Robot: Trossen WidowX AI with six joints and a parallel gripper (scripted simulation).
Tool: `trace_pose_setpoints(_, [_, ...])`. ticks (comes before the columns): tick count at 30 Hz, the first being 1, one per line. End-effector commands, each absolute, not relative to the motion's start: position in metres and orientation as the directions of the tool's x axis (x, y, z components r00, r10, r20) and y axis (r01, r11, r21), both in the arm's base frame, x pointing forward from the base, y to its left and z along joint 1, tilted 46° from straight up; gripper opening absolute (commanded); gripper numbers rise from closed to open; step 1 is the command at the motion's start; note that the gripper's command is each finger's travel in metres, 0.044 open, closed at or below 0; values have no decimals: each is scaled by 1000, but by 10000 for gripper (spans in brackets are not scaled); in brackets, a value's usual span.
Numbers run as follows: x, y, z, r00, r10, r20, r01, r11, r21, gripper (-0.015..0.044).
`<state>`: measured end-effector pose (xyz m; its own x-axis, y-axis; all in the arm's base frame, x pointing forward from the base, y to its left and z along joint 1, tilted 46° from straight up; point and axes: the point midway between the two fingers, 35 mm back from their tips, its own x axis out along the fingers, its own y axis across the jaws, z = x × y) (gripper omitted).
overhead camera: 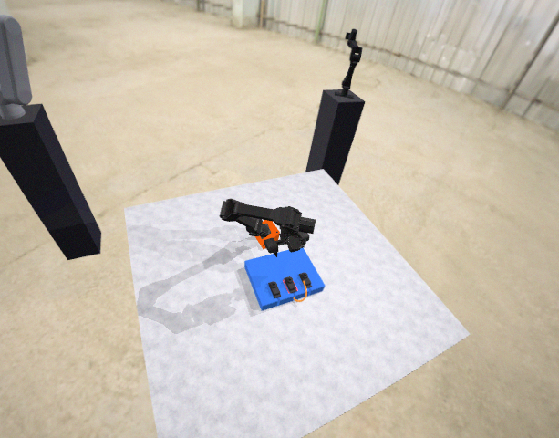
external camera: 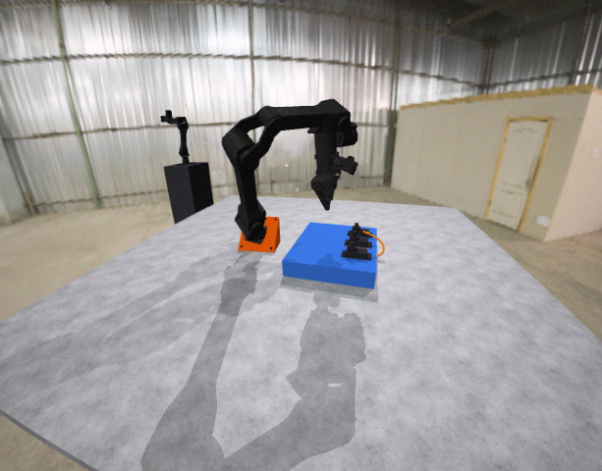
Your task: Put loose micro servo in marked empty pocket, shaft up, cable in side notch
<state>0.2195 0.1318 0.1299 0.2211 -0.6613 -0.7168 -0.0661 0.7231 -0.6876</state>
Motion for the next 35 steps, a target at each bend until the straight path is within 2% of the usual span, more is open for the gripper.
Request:
trace_pose_setpoints(1, [216,146,145,273,-602,-750,-77,764,-641,440])
trace_pose_setpoints(35, [214,154,153,300,-570,-765,-87,782,-617,440])
